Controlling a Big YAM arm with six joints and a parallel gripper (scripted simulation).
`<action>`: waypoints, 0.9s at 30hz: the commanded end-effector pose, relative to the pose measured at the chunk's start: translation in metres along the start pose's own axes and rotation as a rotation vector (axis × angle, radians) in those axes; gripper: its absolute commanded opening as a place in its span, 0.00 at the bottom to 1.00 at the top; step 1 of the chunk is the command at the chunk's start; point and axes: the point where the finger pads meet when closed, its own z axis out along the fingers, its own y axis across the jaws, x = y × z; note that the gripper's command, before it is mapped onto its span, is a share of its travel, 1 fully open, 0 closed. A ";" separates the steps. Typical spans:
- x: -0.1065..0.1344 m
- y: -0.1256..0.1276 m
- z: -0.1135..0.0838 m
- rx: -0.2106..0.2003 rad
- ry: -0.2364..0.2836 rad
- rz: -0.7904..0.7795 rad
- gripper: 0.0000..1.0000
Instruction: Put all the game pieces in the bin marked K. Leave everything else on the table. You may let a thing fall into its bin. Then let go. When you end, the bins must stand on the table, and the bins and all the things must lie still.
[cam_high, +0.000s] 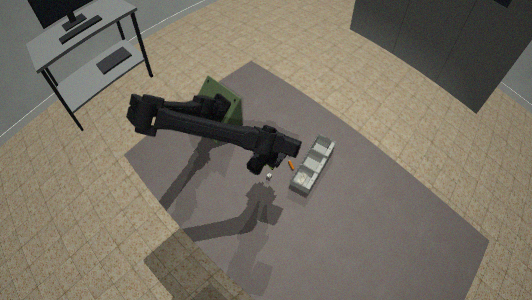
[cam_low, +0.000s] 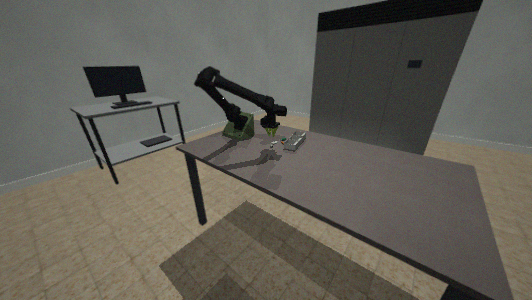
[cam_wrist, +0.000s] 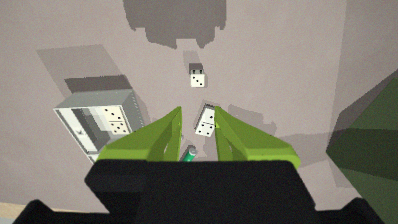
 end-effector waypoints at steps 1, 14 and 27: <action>-0.005 0.024 -0.007 -0.031 0.004 0.023 0.29; -0.004 0.020 -0.008 -0.037 0.004 0.023 0.29; -0.006 0.004 -0.004 -0.024 0.002 0.017 0.29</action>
